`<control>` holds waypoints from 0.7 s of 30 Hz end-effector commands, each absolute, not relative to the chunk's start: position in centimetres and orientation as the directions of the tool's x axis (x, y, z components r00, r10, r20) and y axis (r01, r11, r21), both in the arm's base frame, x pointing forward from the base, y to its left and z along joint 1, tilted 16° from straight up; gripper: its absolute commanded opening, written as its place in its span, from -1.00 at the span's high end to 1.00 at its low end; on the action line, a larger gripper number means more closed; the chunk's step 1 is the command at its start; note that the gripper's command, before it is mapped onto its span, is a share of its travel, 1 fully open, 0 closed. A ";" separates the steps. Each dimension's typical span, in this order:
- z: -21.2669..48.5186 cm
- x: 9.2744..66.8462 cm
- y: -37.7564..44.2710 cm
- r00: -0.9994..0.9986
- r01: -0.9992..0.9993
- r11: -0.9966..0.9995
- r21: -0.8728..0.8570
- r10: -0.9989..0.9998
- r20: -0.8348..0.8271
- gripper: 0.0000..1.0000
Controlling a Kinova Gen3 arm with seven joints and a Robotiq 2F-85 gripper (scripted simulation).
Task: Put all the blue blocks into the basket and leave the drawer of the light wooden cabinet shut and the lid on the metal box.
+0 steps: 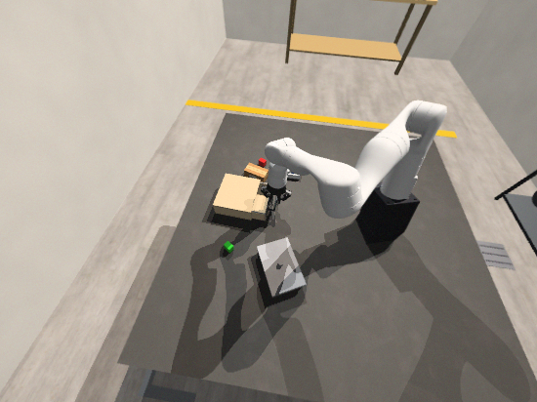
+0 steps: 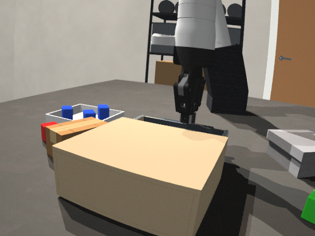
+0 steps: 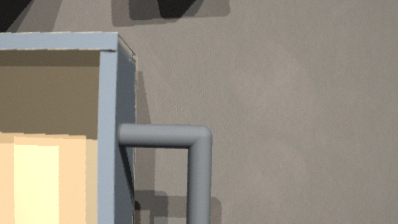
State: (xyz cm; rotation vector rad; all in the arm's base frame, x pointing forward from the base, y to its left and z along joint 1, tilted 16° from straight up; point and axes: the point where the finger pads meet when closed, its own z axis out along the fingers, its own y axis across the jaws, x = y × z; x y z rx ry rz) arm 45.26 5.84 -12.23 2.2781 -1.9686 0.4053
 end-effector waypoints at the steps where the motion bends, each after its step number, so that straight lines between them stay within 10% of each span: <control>1: -12.1 45.8 6.0 0.127 -0.983 -0.157 -0.096 -0.956 0.266 0.39; 21: -11.7 50.0 6.7 0.127 -0.983 -0.157 -0.096 -0.956 0.266 0.39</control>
